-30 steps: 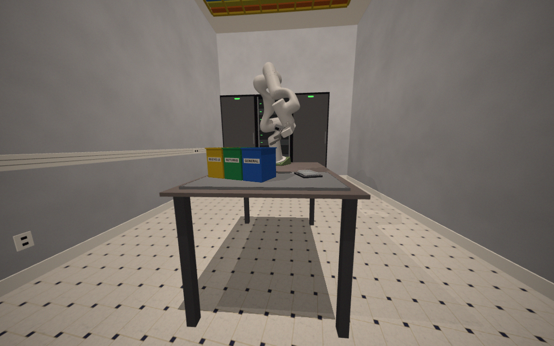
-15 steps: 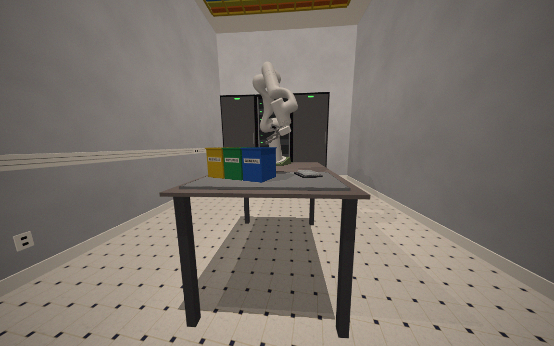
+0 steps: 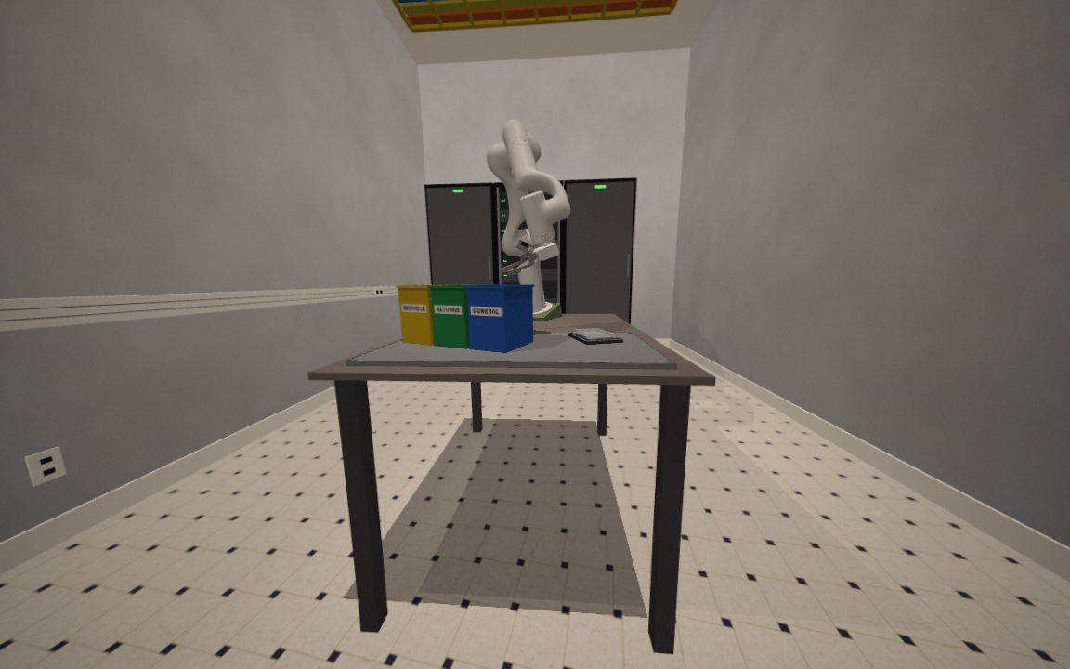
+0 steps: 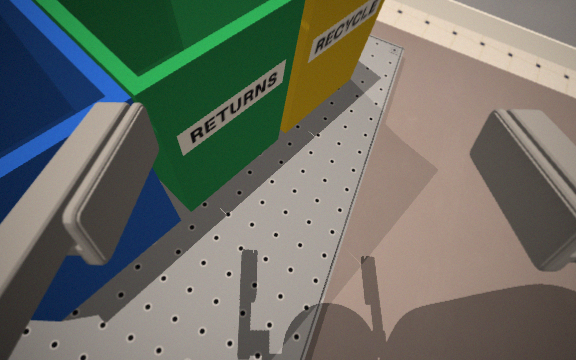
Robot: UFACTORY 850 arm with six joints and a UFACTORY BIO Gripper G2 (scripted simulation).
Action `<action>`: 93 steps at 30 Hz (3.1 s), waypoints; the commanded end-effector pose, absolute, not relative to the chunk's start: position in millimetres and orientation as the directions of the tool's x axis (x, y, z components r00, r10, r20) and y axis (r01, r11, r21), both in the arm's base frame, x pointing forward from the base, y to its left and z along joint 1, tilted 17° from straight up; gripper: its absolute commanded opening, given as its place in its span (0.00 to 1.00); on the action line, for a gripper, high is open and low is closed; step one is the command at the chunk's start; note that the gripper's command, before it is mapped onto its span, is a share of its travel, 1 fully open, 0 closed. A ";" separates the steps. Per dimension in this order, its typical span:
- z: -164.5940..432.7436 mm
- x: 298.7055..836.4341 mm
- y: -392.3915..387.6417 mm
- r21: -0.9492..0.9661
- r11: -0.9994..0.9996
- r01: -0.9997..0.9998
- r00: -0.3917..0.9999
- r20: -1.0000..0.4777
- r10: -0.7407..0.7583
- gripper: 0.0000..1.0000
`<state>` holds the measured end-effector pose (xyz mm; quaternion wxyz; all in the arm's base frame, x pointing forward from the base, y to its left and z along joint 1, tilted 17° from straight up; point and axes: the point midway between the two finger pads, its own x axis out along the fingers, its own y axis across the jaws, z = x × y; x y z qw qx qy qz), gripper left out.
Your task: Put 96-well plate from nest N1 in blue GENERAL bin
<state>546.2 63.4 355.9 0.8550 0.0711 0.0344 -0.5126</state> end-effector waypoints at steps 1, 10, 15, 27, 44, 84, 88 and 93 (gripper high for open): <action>363.3 564.5 58.6 0.111 0.594 0.796 0.603 -0.064 -0.796 0.37; 376.0 577.6 60.1 0.111 0.743 0.660 0.745 0.026 -0.666 0.37; 386.7 584.6 64.8 0.094 0.836 0.541 0.832 0.089 -0.548 0.37; 408.2 590.4 85.1 0.023 0.961 0.277 0.942 0.193 -0.276 0.37; 423.1 578.5 116.8 -0.127 0.986 -0.105 0.953 0.269 0.137 0.37; 378.5 587.9 243.8 -0.205 0.893 -0.400 0.872 0.215 0.440 0.37; 371.9 589.3 262.7 -0.205 0.893 -0.400 0.872 0.215 0.440 0.37; 367.0 590.4 276.8 -0.205 0.893 -0.400 0.872 0.215 0.440 0.37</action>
